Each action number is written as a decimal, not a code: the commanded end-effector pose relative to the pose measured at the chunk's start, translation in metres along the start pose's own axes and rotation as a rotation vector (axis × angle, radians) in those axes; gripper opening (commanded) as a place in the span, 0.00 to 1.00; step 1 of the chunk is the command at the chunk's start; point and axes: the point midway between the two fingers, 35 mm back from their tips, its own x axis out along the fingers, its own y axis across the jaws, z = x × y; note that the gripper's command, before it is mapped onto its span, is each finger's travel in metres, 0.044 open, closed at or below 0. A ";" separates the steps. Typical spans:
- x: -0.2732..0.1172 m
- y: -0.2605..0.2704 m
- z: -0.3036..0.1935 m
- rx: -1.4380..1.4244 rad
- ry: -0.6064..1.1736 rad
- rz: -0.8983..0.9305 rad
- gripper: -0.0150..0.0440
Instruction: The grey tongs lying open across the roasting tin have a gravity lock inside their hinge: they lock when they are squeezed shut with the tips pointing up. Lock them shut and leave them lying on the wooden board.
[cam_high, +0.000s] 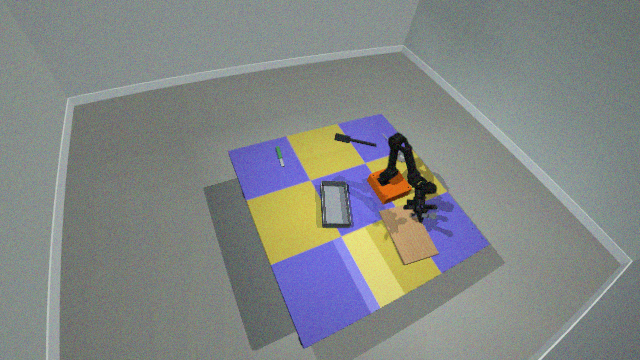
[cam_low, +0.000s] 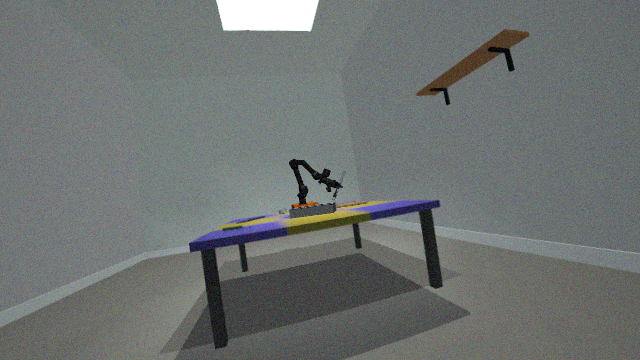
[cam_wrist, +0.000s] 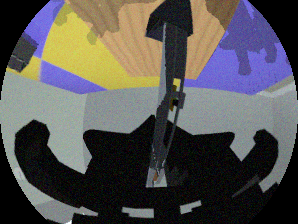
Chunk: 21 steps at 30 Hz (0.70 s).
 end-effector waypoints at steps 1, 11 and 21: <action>0.006 -0.004 -0.005 -0.001 -0.042 -0.007 0.00; 0.021 -0.008 -0.007 -0.026 -0.201 -0.016 0.00; 0.029 -0.008 -0.009 -0.041 -0.368 -0.023 0.00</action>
